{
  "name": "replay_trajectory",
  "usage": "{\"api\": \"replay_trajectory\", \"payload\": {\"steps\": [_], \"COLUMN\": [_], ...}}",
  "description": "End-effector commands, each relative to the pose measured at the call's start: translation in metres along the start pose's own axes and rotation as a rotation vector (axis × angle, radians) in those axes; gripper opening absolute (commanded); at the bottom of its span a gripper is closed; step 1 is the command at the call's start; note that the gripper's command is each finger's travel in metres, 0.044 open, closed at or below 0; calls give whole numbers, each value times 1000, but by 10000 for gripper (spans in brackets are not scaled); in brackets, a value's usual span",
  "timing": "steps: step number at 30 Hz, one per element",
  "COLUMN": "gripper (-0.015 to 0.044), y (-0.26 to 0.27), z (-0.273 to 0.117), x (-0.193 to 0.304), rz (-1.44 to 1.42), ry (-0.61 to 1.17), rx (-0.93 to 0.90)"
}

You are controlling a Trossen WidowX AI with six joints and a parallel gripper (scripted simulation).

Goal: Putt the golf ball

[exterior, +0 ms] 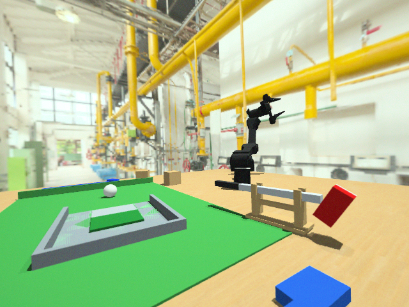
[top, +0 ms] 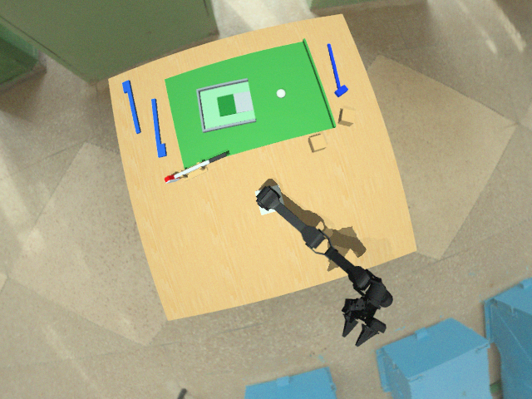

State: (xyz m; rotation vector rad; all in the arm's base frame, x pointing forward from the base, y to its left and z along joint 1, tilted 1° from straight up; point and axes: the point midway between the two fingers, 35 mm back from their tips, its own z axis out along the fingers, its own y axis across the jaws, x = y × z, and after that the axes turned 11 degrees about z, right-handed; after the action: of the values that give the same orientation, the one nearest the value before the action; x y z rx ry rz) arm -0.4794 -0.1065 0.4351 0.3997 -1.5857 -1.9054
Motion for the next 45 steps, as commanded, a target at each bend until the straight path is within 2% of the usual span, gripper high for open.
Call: {"api": "replay_trajectory", "payload": {"steps": [1,5,13,20,27,37,45], "gripper": [426,440,440,440,440,440,440], "y": [1,30,113,190,243,285,279], "z": [0,9,21,14,0,-35,-74], "x": [-1,-15,-75,-158,-246,-385,-489], "rz": [3,76,457,833,1160,1605,1964], "ry": [1,9,-3,-18,-39,-72,-77], "rx": [-3,-54,-208,-368,-534,-815,-1108]}}
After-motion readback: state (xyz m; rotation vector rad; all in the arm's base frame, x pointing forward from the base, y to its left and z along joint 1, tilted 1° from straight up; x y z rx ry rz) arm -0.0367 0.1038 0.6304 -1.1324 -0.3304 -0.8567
